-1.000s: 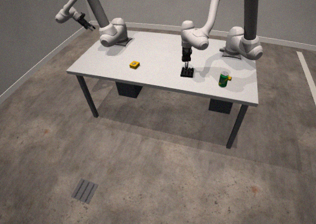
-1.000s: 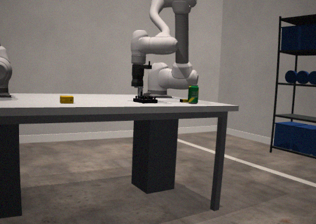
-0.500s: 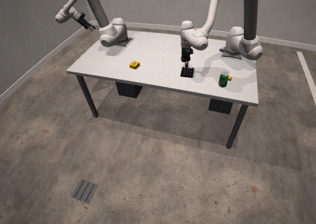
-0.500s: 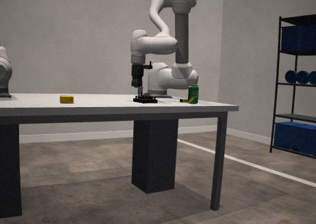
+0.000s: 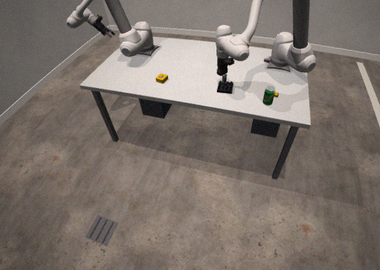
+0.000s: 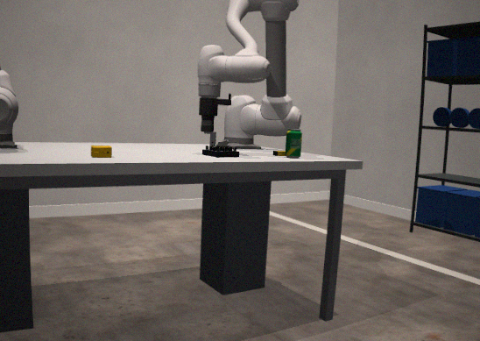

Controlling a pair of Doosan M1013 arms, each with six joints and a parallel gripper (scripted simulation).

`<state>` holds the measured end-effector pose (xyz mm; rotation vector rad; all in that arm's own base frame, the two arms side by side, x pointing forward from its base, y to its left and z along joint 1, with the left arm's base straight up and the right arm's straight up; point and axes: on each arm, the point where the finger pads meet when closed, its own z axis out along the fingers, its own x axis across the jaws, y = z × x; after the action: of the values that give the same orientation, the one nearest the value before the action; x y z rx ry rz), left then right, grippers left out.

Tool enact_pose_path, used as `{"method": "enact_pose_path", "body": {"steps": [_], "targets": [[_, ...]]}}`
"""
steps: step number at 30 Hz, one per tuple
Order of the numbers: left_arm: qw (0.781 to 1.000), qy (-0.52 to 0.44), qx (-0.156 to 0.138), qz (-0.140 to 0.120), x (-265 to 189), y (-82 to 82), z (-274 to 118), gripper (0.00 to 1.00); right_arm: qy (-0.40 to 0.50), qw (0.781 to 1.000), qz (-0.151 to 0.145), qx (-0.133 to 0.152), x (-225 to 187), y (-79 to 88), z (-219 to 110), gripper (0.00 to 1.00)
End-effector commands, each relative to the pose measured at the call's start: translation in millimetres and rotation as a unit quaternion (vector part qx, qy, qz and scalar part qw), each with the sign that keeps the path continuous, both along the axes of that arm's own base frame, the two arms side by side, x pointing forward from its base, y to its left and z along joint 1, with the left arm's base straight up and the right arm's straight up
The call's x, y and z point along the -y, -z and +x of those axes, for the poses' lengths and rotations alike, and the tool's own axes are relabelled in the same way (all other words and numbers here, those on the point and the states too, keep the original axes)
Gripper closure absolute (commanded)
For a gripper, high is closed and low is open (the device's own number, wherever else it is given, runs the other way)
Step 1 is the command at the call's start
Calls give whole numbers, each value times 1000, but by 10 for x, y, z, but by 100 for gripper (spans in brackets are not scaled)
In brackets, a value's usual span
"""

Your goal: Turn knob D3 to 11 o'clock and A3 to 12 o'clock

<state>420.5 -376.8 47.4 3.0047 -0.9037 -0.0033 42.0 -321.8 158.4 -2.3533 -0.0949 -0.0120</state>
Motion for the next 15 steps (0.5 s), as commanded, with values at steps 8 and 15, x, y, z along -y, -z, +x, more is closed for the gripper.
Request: {"method": "enact_pose_path", "body": {"steps": [8, 15], "targets": [[995, -103, 2, 1, 2, -6, 4, 70, 0, 1000, 0, 0, 3, -4, 1, 0], [986, -166, 2, 1, 2, -6, 4, 70, 0, 1000, 0, 0, 3, -4, 1, 0]]}}
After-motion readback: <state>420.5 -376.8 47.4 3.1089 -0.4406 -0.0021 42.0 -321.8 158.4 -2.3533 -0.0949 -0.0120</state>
